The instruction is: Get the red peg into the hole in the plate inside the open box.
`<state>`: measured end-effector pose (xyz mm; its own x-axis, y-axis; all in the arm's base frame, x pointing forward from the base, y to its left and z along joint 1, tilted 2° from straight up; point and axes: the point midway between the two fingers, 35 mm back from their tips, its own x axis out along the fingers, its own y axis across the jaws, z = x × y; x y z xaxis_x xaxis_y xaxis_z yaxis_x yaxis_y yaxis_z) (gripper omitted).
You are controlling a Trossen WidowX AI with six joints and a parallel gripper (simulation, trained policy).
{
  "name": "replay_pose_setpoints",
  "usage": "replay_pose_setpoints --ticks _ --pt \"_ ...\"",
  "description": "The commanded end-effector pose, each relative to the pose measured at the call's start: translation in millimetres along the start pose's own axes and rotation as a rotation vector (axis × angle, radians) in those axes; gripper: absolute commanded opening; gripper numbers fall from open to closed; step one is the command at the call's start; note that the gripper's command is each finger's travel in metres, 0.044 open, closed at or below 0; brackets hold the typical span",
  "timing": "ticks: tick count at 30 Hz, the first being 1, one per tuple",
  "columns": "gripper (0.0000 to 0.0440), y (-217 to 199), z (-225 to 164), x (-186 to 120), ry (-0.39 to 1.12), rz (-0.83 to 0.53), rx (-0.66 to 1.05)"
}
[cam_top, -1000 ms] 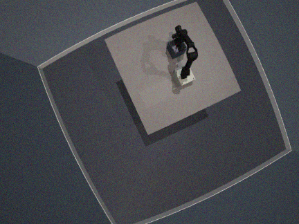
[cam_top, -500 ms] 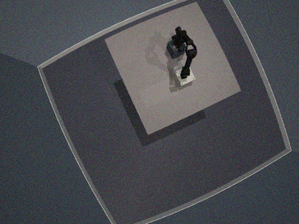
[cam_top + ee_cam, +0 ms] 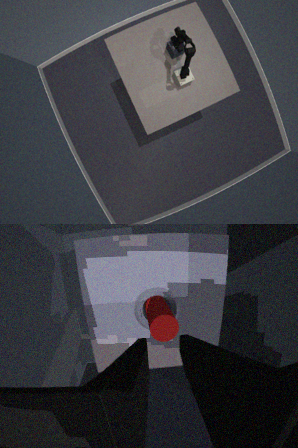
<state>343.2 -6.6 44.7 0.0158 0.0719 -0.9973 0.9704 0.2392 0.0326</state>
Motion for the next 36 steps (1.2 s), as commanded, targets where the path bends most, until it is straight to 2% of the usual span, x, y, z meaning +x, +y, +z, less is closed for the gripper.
replay_pose_setpoints --ticks 1,18,32,36 --pt "0.0091 4 3 -4 0.027 0.009 0.004" --pt "0.0185 19 5 -48 0.198 0.106 0.040" --pt "0.0219 27 17 -78 0.270 0.179 0.050" --pt "0.0191 30 22 -86 0.276 0.206 0.043"
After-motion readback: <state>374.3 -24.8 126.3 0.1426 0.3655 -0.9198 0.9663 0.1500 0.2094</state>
